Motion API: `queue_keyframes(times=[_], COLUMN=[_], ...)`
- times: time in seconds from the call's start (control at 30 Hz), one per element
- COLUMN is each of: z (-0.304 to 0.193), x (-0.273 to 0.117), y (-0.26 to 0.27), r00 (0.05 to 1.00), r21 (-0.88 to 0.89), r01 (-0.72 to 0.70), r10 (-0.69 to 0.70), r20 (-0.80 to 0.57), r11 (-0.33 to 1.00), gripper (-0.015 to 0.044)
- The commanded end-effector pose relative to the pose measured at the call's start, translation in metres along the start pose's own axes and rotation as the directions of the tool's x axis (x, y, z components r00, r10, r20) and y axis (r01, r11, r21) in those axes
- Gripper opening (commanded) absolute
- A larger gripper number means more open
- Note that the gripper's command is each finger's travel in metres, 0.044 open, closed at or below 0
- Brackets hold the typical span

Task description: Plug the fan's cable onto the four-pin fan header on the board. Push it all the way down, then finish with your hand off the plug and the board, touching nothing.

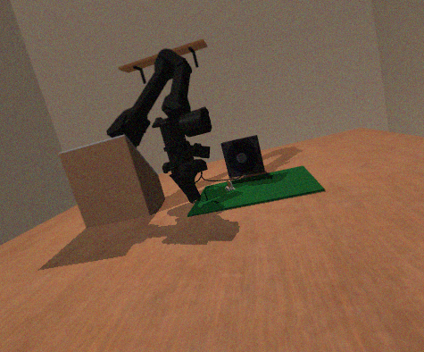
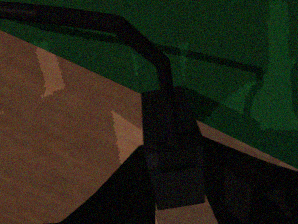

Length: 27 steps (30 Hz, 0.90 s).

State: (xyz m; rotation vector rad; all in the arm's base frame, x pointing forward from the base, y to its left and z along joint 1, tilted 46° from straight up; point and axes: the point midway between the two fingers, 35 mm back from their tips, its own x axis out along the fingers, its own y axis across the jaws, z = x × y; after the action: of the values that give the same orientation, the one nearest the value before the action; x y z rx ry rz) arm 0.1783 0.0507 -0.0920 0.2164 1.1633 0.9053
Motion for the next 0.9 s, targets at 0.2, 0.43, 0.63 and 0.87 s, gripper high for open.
queue_keyframes(times=[0.2,0.43,0.63,0.87], z=[0.001,0.000,0.009,0.029], x=[-0.024,-0.050,-0.050,-0.051], y=[-0.003,-0.001,-0.006,-0.014], r00=[1.000,1.000,1.000,1.000], r21=[0.001,0.003,-0.116,-0.350], r01=[0.003,-0.005,-0.002,0.001], r10=[-0.003,0.005,0.002,-0.001], r20=[-0.001,0.002,0.001,0.000], r11=[1.000,1.000,0.993,0.937], gripper=[0.0000,0.0000,0.0000,0.0000])
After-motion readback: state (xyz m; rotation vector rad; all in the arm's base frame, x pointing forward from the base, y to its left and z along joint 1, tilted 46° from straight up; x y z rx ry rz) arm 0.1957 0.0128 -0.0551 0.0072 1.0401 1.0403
